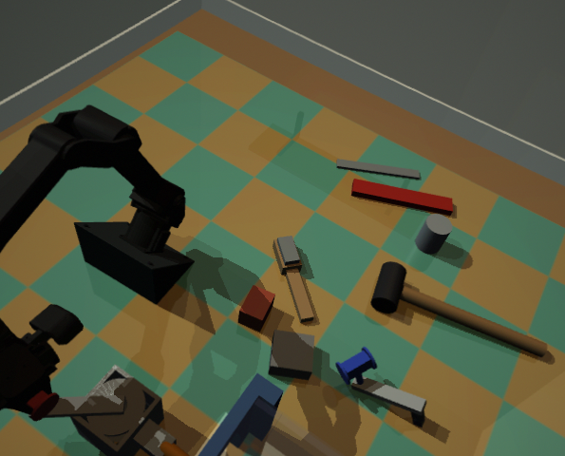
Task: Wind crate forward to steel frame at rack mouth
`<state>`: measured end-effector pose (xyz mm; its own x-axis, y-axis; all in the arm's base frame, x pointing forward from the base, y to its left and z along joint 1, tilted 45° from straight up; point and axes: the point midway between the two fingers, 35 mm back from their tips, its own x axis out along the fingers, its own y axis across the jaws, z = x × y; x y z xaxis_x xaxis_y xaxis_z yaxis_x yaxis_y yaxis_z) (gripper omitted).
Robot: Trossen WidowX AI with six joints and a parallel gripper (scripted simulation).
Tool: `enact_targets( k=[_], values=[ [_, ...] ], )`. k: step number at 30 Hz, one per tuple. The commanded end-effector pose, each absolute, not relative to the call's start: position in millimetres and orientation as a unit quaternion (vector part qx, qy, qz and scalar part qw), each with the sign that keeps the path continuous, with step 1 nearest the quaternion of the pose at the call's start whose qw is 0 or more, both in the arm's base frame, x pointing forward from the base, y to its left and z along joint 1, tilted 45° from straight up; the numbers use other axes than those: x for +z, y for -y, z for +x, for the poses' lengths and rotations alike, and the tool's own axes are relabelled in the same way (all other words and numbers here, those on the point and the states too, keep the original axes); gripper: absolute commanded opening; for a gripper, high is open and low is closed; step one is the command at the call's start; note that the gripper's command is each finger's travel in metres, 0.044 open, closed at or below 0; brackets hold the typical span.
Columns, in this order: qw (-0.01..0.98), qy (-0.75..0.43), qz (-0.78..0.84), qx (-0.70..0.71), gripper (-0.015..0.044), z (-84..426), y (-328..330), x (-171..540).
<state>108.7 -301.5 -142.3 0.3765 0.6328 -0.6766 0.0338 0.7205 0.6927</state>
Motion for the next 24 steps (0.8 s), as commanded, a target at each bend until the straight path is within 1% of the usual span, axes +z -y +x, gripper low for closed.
enact_targets(
  k=[1, 24],
  values=[
    [0.773, -0.52, 0.309, 0.193, 0.0, 120, 308, -152],
    [0.774, -0.519, 0.308, 0.193, 0.0, 142, 318, -162]
  ],
)
